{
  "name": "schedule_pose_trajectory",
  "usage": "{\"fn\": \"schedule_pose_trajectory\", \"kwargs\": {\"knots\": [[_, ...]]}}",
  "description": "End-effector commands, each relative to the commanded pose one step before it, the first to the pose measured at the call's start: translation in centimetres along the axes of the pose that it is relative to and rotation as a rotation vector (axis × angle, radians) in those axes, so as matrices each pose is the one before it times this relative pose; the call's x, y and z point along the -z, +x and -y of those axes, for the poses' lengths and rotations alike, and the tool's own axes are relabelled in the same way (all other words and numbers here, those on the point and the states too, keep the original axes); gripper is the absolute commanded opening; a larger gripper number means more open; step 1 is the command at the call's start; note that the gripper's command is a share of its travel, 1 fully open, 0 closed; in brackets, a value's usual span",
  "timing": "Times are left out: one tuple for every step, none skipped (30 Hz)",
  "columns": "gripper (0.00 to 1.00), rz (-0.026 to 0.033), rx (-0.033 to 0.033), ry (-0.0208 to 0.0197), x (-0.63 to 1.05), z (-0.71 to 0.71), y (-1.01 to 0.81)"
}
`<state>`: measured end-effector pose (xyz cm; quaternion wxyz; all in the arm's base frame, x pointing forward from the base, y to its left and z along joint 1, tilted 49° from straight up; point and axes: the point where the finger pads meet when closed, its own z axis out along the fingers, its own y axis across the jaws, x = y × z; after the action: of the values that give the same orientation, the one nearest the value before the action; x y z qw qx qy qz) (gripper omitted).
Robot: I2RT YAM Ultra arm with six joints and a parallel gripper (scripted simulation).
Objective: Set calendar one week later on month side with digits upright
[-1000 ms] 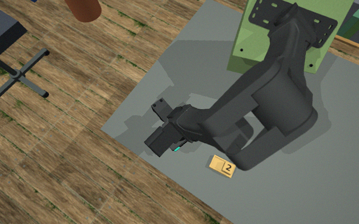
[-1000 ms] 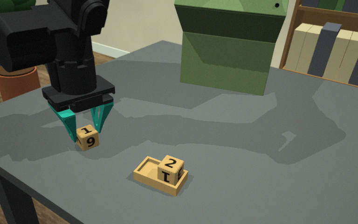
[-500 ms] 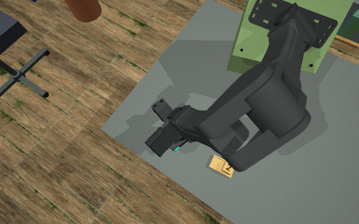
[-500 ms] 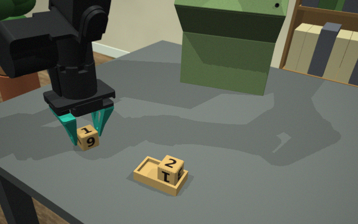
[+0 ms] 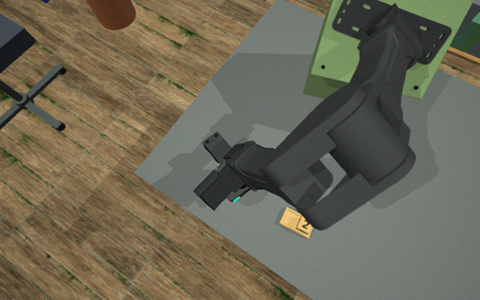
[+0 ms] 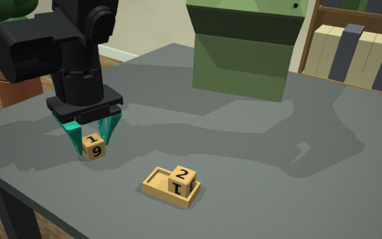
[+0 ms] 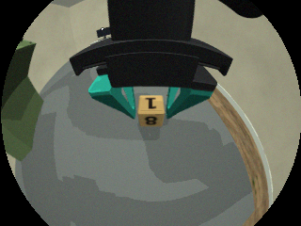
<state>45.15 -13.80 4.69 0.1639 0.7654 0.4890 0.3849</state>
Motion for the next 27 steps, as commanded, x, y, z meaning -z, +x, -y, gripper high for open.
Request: {"fn": "schedule_pose_trajectory", "kwargs": {"knots": [[0.47,0.00958,0.00068,-0.00987,0.197,-0.353,-0.180],[0.47,0.00000,0.00000,0.00000,0.000,0.000,0.000],[0.47,0.00000,0.00000,0.00000,0.000,0.000,0.000],[0.47,0.00000,0.00000,0.00000,0.000,0.000,0.000],[0.47,0.00000,0.00000,0.00000,0.000,0.000,0.000],[0.47,0.00000,0.00000,0.00000,0.000,0.000,0.000],[0.47,0.00000,0.00000,0.00000,0.000,0.000,0.000],[0.47,0.00000,0.00000,0.00000,0.000,0.000,0.000],[0.47,0.00000,0.00000,0.00000,0.000,0.000,0.000],[0.47,0.00000,0.00000,0.00000,0.000,0.000,0.000],[0.47,0.00000,0.00000,0.00000,0.000,0.000,0.000],[0.47,0.00000,0.00000,0.00000,0.000,0.000,0.000],[0.47,0.00000,0.00000,0.00000,0.000,0.000,0.000],[0.47,0.00000,0.00000,0.00000,0.000,0.000,0.000],[0.47,0.00000,0.00000,0.00000,0.000,0.000,0.000],[0.47,0.00000,0.00000,0.00000,0.000,0.000,0.000],[0.27,0.00000,0.00000,0.00000,0.000,0.000,0.000],[0.27,0.00000,0.00000,0.00000,0.000,0.000,0.000],[0.27,0.00000,0.00000,0.00000,0.000,0.000,0.000],[0.27,0.00000,0.00000,0.00000,0.000,0.000,0.000],[0.27,0.00000,0.00000,0.00000,0.000,0.000,0.000],[0.27,0.00000,0.00000,0.00000,0.000,0.000,0.000],[0.27,0.00000,0.00000,0.00000,0.000,0.000,0.000],[0.27,0.00000,0.00000,0.00000,0.000,0.000,0.000],[0.27,0.00000,0.00000,0.00000,0.000,0.000,0.000],[0.27,0.00000,0.00000,0.00000,0.000,0.000,0.000],[0.27,0.00000,0.00000,0.00000,0.000,0.000,0.000]]}}
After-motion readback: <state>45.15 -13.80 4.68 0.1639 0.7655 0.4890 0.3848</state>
